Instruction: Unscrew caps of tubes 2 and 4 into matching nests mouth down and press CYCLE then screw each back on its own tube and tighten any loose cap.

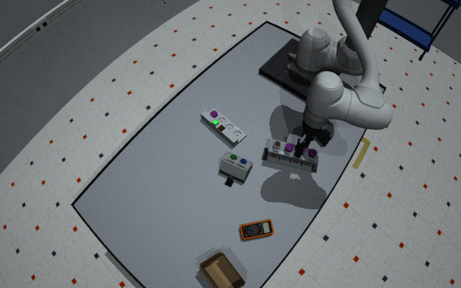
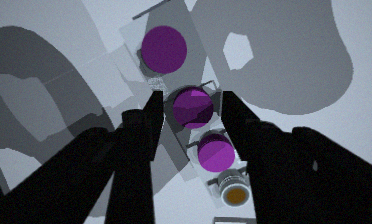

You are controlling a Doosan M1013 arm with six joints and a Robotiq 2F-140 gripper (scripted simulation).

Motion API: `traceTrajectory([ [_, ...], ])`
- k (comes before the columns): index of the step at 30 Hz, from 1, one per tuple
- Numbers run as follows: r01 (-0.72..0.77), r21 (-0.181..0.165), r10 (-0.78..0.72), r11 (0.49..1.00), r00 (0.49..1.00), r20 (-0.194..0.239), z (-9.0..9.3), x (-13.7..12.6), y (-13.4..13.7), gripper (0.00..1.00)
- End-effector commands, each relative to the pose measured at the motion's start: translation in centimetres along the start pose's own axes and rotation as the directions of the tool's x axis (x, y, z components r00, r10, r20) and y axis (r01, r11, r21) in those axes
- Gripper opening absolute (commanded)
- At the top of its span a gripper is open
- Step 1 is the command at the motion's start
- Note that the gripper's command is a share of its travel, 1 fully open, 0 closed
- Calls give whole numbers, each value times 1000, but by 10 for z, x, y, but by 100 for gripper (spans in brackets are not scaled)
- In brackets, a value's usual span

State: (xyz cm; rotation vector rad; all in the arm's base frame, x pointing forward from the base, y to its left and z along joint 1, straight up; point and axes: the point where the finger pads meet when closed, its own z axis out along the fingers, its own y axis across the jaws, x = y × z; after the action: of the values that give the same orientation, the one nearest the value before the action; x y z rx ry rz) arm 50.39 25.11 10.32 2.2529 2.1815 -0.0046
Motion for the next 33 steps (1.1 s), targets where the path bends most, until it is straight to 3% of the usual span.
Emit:
traceTrajectory([
  [1, 276, -1, -276, 961, 961, -4, -1, 0, 0, 41],
  [5, 460, -1, -460, 888, 888, -2, -1, 0, 0, 41],
  [9, 624, -2, -624, 781, 781, -2, -1, 0, 0, 41],
  [11, 624, -2, -624, 781, 781, -2, -1, 0, 0, 41],
  [13, 756, -2, -756, 655, 655, -3, -1, 0, 0, 41],
  [16, 827, -3, -827, 562, 562, -3, -1, 0, 0, 41],
  [23, 827, -3, -827, 562, 562, -3, -1, 0, 0, 41],
  [24, 827, -3, -827, 562, 562, -3, -1, 0, 0, 30],
  [33, 827, -3, -827, 562, 562, -3, -1, 0, 0, 30],
])
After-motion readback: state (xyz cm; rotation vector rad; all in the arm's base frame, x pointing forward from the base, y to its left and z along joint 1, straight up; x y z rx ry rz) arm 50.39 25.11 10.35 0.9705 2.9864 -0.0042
